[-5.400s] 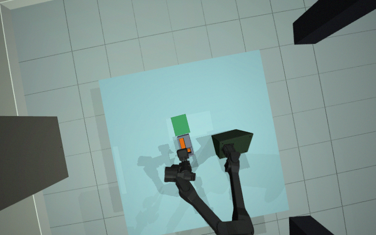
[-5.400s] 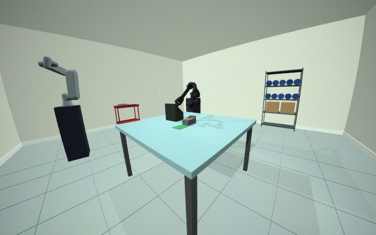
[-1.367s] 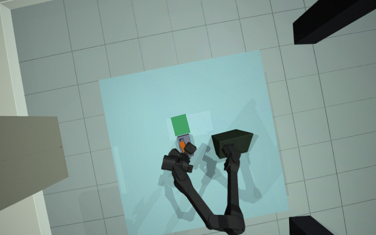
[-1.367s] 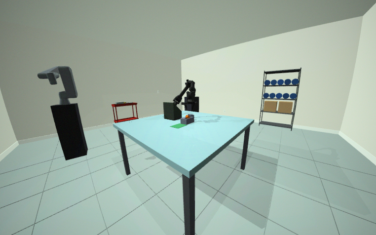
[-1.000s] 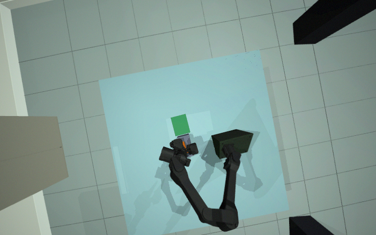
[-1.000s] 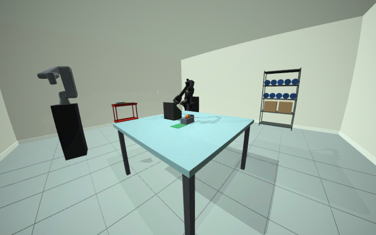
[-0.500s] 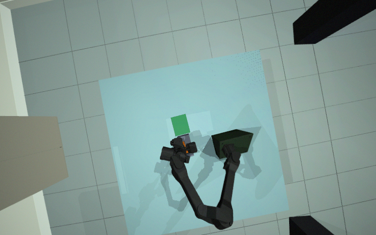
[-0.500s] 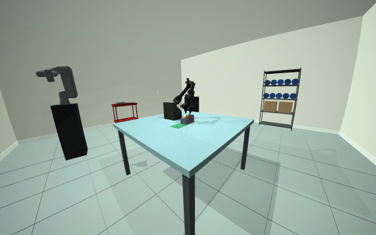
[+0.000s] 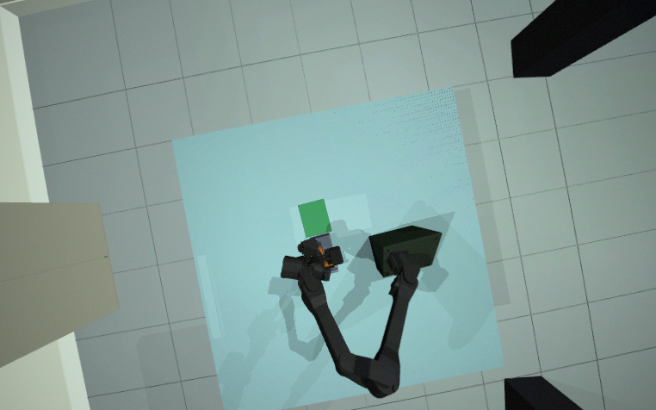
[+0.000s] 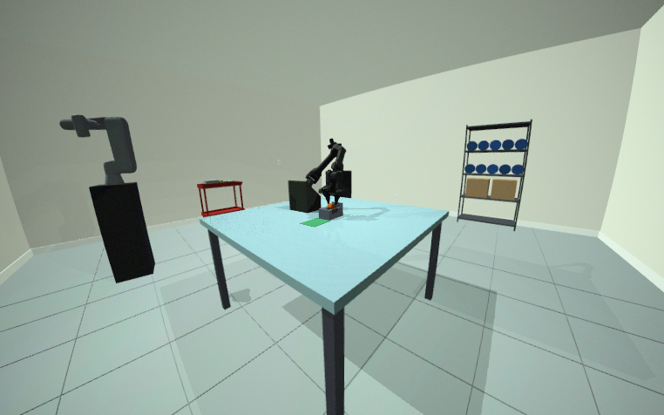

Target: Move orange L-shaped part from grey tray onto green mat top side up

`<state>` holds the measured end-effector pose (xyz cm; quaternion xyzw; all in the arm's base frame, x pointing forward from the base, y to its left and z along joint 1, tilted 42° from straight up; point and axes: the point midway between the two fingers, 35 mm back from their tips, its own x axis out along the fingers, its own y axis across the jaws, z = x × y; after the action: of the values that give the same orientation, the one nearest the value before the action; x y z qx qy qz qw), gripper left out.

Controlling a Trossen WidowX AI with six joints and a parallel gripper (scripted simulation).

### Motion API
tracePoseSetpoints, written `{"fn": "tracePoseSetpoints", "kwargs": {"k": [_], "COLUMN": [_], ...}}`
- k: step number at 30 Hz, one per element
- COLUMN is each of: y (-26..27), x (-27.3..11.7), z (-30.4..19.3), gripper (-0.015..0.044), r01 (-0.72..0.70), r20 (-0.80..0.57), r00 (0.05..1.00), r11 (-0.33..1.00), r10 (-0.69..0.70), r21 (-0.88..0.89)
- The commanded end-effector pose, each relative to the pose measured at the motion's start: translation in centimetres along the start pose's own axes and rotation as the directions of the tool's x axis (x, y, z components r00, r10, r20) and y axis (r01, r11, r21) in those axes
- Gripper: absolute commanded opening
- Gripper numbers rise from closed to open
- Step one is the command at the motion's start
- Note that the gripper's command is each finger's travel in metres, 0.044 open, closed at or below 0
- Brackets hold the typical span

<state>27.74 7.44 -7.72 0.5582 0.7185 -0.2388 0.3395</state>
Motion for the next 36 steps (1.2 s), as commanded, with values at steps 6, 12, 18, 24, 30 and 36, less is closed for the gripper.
{"fn": "tracePoseSetpoints", "kwargs": {"k": [6,12,18,24,30,36], "y": [-0.4,-0.4,-0.1,-0.1,-0.1,-0.1], "x": [1.6,2.3,2.0,2.0,2.0,2.0], "z": [-0.1,-0.1,-0.1,-0.1,-0.1,-0.1], "gripper": [0.028,0.028,0.0149,0.0109,0.003,0.0], "r01": [0.007,0.008,0.002,0.002,0.002,0.002], "r20": [-0.008,-0.009,-0.003,-0.003,-0.003,-0.003], "r00": [1.0,1.0,1.0,1.0,1.0,1.0], "r11": [1.0,1.0,1.0,1.0,1.0,1.0], "r10": [-0.007,-0.007,-0.002,-0.002,-0.002,-0.002], "r21": [0.01,0.01,0.0,0.0,0.0,0.0]}}
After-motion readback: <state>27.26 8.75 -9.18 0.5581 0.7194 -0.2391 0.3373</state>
